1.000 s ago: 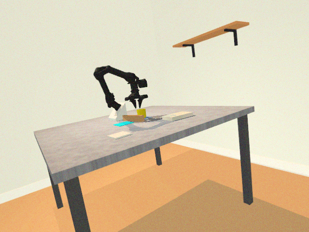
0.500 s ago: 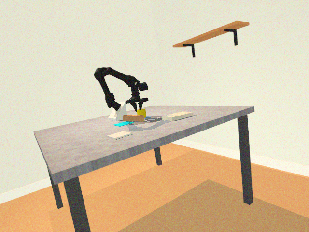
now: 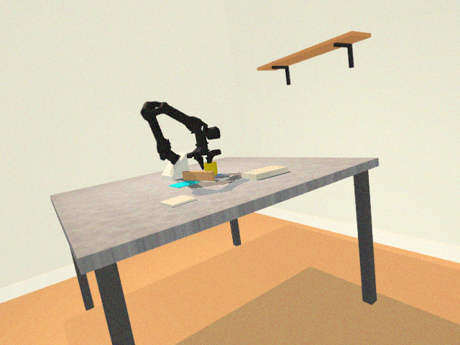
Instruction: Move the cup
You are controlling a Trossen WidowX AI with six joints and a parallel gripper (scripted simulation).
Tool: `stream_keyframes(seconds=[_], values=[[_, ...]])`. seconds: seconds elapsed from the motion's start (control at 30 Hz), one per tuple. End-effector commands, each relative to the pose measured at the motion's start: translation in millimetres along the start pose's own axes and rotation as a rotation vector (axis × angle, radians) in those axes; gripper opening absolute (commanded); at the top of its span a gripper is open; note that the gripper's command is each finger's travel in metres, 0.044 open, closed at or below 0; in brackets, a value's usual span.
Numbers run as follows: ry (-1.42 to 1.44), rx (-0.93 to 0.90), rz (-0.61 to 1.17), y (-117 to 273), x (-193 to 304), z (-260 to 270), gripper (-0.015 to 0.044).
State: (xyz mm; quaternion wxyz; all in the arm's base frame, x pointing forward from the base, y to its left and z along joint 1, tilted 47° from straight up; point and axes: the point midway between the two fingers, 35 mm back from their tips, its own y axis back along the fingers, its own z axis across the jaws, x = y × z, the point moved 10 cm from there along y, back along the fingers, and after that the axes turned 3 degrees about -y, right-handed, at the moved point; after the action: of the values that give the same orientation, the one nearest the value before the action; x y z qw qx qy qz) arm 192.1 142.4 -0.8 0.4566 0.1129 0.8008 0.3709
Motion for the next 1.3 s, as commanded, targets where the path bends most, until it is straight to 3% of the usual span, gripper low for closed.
stream_keyframes(seconds=[0.0, 0.77, 1.27], values=[[0.000, 0.000, 0.000, 0.0, 0.0, 0.0, 0.0160], [0.000, 0.000, 0.000, 0.0, 0.0, 0.0, 0.0000], [0.005, -0.002, 0.000, 46.8, 0.8, 2.6, 0.0000]])
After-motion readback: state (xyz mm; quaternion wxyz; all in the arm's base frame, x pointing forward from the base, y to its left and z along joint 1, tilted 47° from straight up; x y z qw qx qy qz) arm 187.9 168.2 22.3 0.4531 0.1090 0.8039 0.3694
